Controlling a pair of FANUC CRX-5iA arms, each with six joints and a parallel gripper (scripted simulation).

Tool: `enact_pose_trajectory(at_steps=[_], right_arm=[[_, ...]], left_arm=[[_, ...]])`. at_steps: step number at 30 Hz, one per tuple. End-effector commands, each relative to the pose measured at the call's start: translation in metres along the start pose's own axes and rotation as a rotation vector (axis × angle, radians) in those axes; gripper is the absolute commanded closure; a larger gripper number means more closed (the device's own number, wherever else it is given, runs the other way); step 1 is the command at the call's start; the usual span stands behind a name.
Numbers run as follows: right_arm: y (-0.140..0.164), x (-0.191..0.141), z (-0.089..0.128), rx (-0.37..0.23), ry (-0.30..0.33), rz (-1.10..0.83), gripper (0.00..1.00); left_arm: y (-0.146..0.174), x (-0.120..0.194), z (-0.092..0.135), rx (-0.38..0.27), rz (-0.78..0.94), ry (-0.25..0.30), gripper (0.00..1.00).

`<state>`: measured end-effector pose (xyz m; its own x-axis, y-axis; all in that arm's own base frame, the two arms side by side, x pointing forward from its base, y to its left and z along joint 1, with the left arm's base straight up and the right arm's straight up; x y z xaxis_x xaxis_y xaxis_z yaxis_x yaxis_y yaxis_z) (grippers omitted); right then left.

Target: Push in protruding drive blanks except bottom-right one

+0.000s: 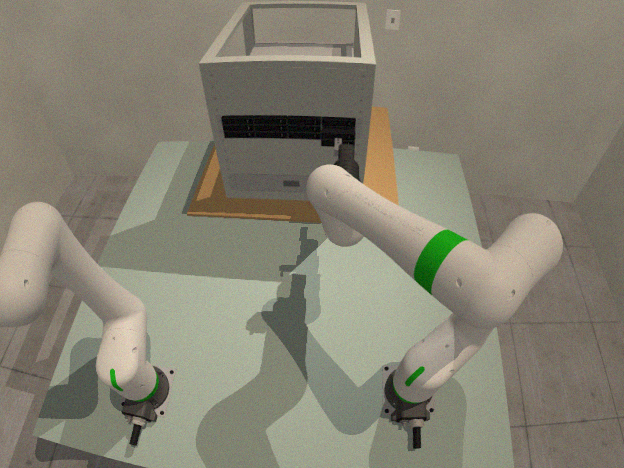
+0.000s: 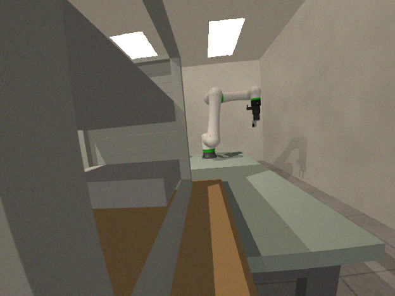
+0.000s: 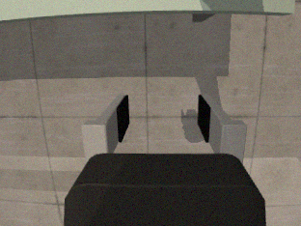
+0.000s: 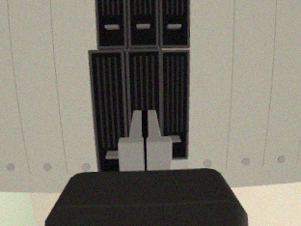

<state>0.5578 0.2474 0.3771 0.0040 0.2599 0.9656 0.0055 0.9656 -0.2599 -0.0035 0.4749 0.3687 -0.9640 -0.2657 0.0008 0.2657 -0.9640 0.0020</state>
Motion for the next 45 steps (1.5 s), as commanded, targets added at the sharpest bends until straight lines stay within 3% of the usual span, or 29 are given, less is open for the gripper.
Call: enact_pose_trajectory(at_steps=[1,45], right_arm=[[0.0002,0.0017,-0.0091,0.0,-0.002,-0.001,1.0],[0.0002,0.0017,-0.0167,0.0,-0.002,-0.001,1.0]], left_arm=[[-0.0001,-0.0002,0.001,-0.002,0.0,0.001,0.0],[-0.0001,-0.0002,0.001,-0.002,0.0,0.001,0.0]])
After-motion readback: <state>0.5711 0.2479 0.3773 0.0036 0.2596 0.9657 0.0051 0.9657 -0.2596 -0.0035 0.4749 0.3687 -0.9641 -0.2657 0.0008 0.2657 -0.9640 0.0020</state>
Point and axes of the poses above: on each arm, the point where the finger pads meet when closed, its own z axis back along the fingers, its own x axis across the jaws, y = z × x, the point moved 8 cm from there along z, back along the fingers, and after that the axes turned 15 degrees about z, right-handed, at the moved point
